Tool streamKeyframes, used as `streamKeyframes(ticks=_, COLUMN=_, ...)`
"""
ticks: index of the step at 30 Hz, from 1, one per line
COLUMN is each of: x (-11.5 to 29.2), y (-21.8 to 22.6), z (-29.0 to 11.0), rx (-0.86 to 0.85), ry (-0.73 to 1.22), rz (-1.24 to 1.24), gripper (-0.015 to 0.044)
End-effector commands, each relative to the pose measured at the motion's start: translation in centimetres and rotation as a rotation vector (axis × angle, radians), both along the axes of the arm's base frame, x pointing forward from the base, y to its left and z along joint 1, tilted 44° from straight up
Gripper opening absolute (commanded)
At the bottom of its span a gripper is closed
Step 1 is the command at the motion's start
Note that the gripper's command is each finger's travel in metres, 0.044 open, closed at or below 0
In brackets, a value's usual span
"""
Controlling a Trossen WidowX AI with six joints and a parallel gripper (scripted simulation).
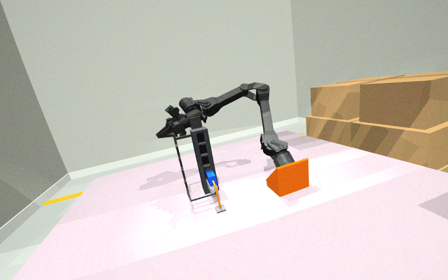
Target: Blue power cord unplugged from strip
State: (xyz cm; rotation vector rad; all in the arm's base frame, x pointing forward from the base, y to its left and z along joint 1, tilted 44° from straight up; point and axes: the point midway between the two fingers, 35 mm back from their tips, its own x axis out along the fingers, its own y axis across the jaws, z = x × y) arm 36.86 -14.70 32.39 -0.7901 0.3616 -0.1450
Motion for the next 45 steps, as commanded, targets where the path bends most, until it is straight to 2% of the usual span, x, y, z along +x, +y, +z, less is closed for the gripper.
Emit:
streamKeyframes(ticks=1, x=1.8, y=3.5, z=1.3, rx=0.034, ry=-0.043, rz=0.063, gripper=0.0160)
streamKeyframes(ticks=9, x=4.0, y=9.6, z=-0.5, rx=0.012, ry=0.034, rz=0.219, gripper=0.0160)
streamKeyframes(ticks=18, x=5.3, y=14.1, z=-5.8, rx=-0.052, ry=0.244, rz=0.276, gripper=0.0160)
streamKeyframes(ticks=26, x=4.6, y=17.0, z=-11.9, rx=-0.123, ry=0.490, rz=0.300, gripper=0.0160)
streamKeyframes(ticks=30, x=2.8, y=17.1, z=-16.7, rx=-0.182, ry=0.713, rz=0.272, gripper=0.0160)
streamKeyframes(ticks=36, x=-2.4, y=16.3, z=-23.6, rx=-0.366, ry=1.151, rz=0.216, gripper=0.0160)
streamKeyframes(ticks=42, x=-8.4, y=14.3, z=-26.4, rx=-0.674, ry=1.612, rz=0.158, gripper=0.0160)
streamKeyframes(ticks=45, x=-8.9, y=14.0, z=-26.4, rx=-0.721, ry=1.665, rz=0.154, gripper=0.0160)
